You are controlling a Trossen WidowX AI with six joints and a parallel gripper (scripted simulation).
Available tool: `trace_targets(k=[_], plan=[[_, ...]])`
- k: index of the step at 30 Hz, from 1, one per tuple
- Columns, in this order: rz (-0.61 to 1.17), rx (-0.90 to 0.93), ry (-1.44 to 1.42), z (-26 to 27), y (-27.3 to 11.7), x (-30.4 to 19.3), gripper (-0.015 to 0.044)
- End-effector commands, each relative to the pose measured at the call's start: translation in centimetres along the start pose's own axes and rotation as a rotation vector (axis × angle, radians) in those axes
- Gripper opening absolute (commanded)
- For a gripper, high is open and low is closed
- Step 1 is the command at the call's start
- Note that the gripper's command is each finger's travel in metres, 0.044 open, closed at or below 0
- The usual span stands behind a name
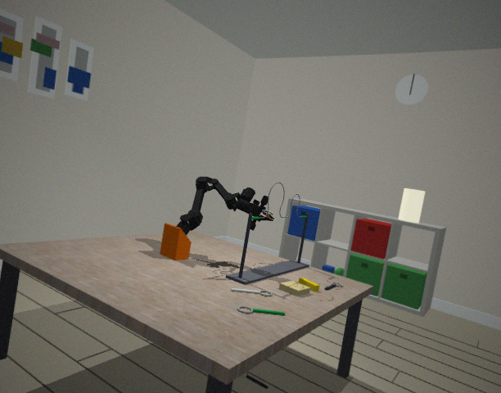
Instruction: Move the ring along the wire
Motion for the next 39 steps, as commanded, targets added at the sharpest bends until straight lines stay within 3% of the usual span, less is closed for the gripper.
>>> trace_targets(k=[1, 39], plan=[[-0.017, -0.05, -0.095, -1.5, 0.3, -0.2, -0.015], [-0.033, -0.248, -0.523, -8.1, 0.3, 0.3, -0.015]])
Point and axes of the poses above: the point midway between the two fingers, 35 mm back from their tips, its own y axis out along the fingers, its own z axis across the jaws, x = y × z, the point moved 3 cm from there along -y, back along the fingers, and after that the axes turned 11 degrees about -y, right-handed, at the moved point
